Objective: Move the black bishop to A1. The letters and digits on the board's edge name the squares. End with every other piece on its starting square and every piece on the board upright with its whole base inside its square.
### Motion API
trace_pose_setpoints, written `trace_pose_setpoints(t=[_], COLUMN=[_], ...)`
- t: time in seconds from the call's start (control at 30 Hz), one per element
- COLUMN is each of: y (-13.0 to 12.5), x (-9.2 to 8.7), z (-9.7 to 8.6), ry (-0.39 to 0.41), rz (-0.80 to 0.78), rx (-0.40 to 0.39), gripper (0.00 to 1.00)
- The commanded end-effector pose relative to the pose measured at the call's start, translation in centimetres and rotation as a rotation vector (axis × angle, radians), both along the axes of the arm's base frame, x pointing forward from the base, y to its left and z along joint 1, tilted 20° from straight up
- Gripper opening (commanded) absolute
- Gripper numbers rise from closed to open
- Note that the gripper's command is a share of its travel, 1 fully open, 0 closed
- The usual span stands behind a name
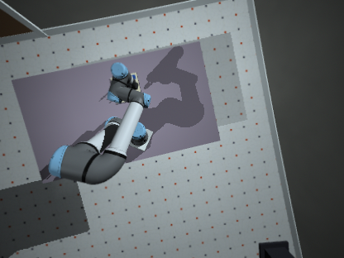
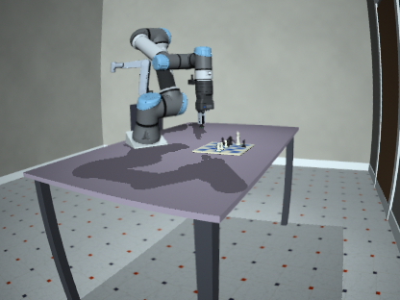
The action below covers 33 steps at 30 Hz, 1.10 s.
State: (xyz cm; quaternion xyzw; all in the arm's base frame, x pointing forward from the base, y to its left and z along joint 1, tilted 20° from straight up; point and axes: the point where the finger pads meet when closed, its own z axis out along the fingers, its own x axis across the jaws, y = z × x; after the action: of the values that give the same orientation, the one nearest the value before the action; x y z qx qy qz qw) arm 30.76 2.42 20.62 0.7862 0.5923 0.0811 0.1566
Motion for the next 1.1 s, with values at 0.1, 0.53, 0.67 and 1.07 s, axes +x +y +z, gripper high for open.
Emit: trace_pose_setpoints(t=[0.1,0.53,0.67,1.07], y=[1.6,8.0,10.6,14.6], x=[0.2,-0.4,-1.0,-2.3], z=[-0.2,-1.6,-2.1,-3.0], ry=[0.012,0.051,0.061,0.068], rz=[0.05,0.238,0.314,0.43], rx=[-0.013,-0.07,-0.097,-0.143], gripper=[0.0,0.0,0.0,0.0])
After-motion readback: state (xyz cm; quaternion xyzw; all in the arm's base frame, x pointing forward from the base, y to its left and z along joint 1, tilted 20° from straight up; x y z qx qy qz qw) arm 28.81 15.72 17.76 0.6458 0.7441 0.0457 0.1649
